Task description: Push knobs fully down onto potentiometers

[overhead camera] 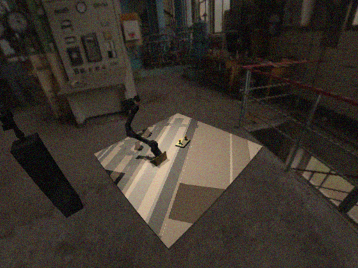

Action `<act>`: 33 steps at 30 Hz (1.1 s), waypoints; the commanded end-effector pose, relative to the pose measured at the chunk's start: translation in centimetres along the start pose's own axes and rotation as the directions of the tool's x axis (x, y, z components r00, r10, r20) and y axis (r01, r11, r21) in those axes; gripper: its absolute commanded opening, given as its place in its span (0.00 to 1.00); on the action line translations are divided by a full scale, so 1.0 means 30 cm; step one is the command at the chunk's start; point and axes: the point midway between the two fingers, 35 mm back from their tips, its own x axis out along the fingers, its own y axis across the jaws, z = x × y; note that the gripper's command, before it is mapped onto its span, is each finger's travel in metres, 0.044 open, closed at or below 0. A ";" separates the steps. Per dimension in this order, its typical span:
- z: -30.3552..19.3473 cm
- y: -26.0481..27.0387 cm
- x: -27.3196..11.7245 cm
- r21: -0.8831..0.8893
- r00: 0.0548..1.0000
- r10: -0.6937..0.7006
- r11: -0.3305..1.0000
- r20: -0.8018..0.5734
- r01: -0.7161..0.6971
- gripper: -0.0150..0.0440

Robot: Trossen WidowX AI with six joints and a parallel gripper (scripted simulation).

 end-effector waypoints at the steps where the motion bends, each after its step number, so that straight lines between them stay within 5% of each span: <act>1: -0.001 0.003 0.000 0.005 1.000 0.001 1.000 -0.001 -0.001 0.89; 15: -0.069 0.285 -0.029 0.378 0.991 0.095 0.924 -0.093 -0.053 0.26; 33: -0.050 0.726 -0.099 0.820 0.931 0.345 0.563 -0.119 -0.104 0.25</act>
